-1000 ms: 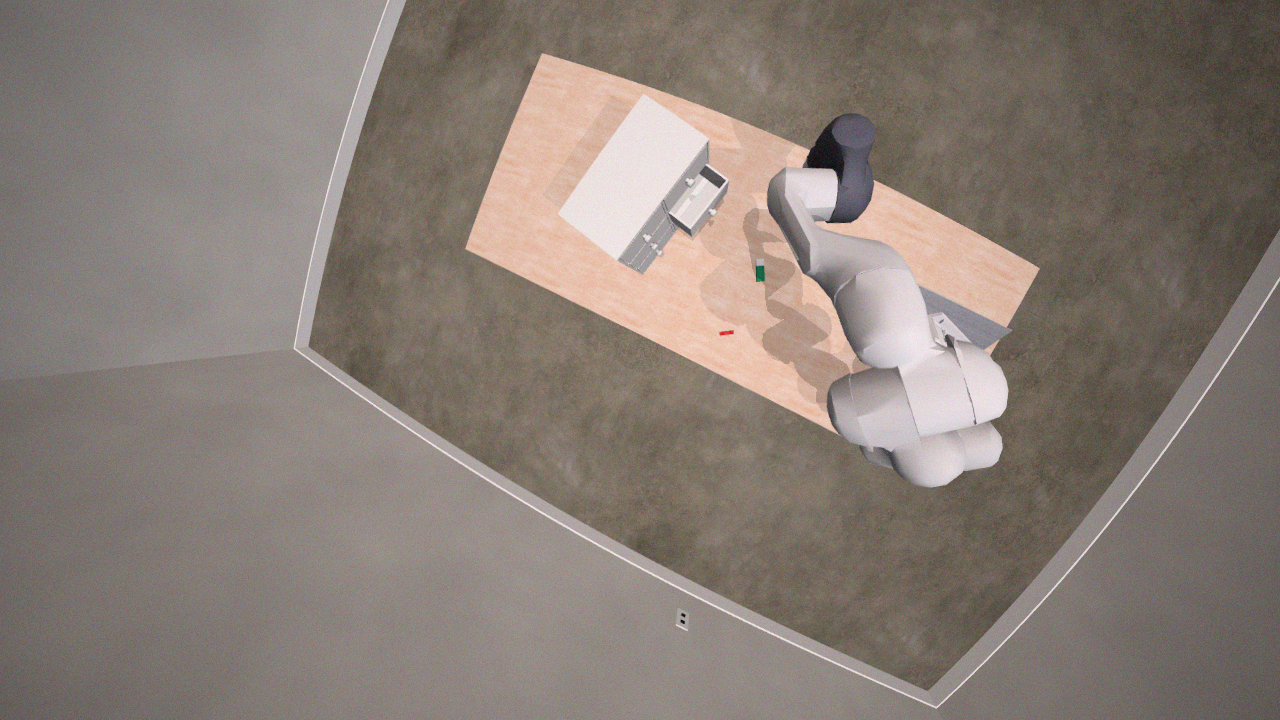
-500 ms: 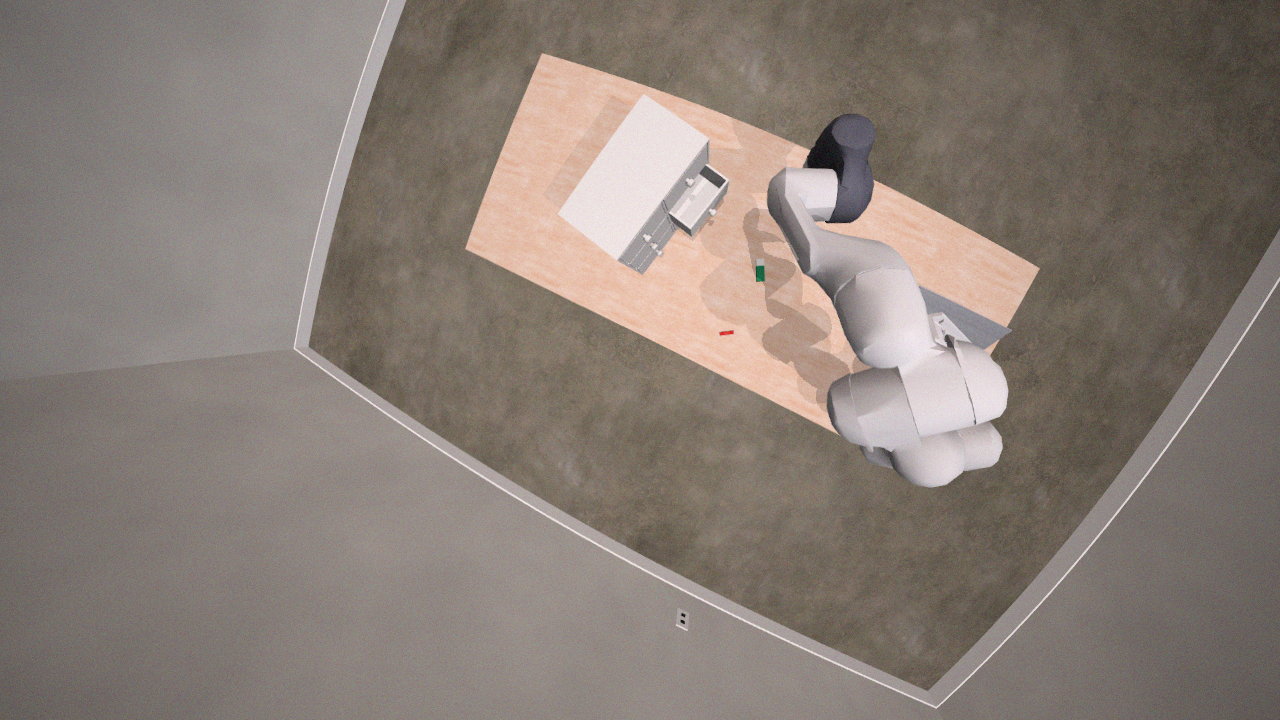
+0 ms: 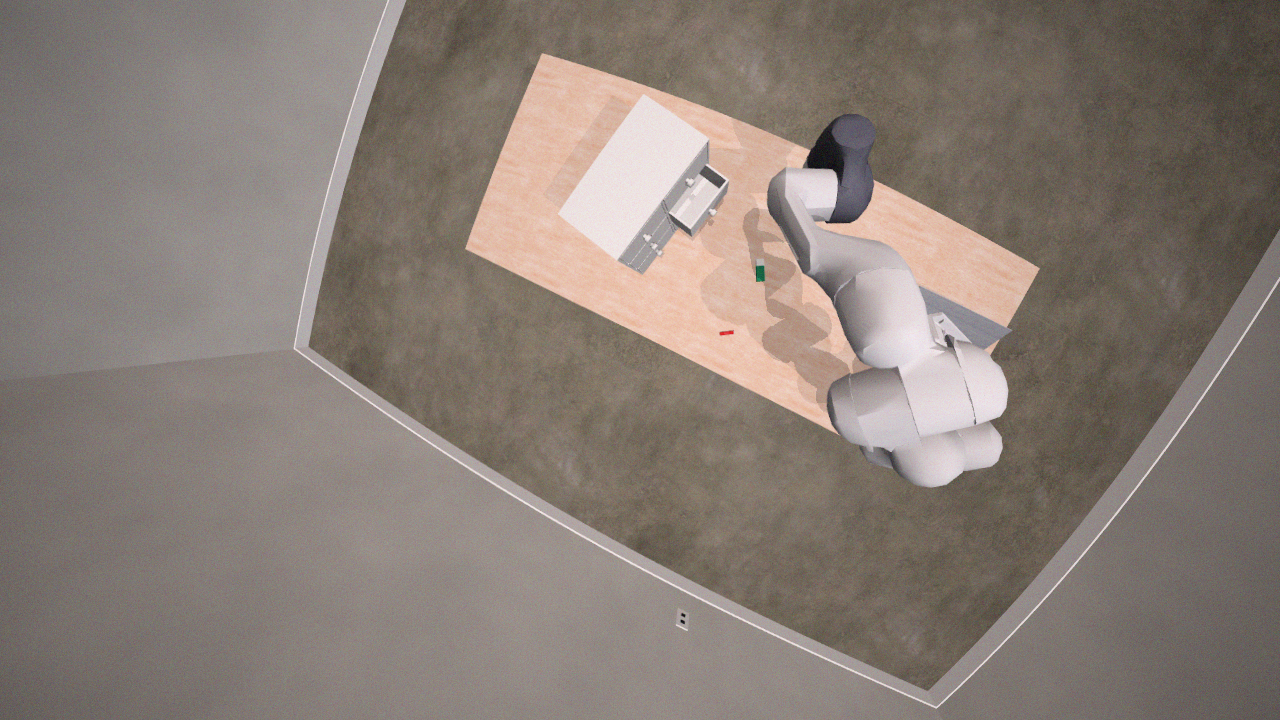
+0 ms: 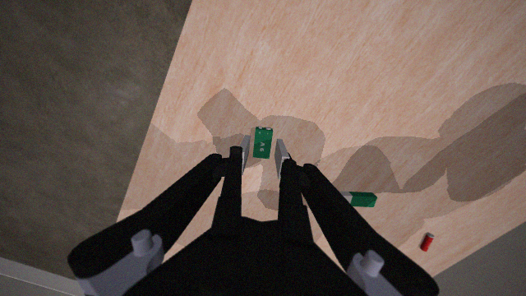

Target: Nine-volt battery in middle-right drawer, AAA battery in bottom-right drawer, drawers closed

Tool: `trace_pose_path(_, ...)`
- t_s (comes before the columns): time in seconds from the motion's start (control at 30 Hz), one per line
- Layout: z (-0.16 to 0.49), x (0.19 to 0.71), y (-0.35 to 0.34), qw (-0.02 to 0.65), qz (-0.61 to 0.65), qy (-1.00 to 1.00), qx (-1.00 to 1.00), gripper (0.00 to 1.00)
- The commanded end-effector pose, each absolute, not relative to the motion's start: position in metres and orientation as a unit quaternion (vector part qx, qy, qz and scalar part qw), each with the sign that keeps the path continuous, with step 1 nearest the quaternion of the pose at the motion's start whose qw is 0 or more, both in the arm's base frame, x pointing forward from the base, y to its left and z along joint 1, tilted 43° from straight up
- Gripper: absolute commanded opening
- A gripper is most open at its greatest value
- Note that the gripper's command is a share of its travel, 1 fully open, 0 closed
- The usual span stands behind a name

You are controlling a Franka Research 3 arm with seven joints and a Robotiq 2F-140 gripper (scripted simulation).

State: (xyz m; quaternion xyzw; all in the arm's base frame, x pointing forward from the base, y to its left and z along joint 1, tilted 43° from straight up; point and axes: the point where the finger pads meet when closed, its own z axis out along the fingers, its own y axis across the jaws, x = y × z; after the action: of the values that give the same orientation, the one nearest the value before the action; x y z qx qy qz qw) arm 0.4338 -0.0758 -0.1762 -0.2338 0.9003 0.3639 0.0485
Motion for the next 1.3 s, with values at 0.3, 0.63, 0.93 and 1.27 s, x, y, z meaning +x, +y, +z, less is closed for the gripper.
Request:
trace_pose_path(0.3,-0.176,0.433,-0.075,0.050,0.364,0.900,-0.235,0.26)
trace_pose_path(0.63,-0.189,0.432,-0.063,0.050,0.364,0.900,-0.235,0.26)
trace_pose_path(0.93,-0.194,0.431,-0.059,0.050,0.364,0.900,-0.235,0.26)
trace_pose_path(1.27,-0.194,0.431,-0.059,0.050,0.364,0.900,-0.235,0.26)
